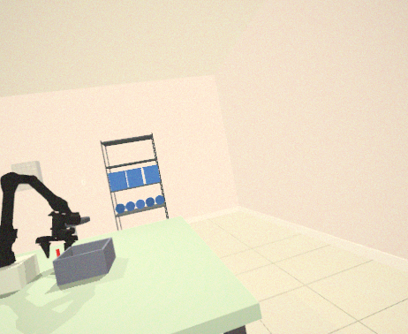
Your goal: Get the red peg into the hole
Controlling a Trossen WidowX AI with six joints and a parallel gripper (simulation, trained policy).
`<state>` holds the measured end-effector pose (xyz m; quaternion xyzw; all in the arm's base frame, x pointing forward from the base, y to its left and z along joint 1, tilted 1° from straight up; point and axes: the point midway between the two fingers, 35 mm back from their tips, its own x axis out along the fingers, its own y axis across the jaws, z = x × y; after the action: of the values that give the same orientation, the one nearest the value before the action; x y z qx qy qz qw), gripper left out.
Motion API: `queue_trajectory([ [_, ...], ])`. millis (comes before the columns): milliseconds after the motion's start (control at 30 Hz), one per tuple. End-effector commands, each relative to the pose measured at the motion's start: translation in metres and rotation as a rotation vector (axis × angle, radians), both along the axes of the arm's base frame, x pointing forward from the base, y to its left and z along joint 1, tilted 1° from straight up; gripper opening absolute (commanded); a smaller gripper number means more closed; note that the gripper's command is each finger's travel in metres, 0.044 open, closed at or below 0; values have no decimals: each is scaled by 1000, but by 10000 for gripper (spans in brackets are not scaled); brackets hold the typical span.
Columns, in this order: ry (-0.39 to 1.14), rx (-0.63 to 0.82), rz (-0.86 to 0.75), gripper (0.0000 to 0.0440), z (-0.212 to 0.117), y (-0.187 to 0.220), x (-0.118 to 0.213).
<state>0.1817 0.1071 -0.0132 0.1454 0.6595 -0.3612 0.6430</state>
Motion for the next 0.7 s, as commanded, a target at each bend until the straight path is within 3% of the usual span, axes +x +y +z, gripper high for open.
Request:
queue_trajectory([
  [0,-12,-1,12,422,-13,-2,0],
  [533,63,-37,11,18,-40,-11,-14],
  [567,71,-42,12,0,-40,-12,-15],
  [667,50,-61,24,0,-31,-15,-7],
])
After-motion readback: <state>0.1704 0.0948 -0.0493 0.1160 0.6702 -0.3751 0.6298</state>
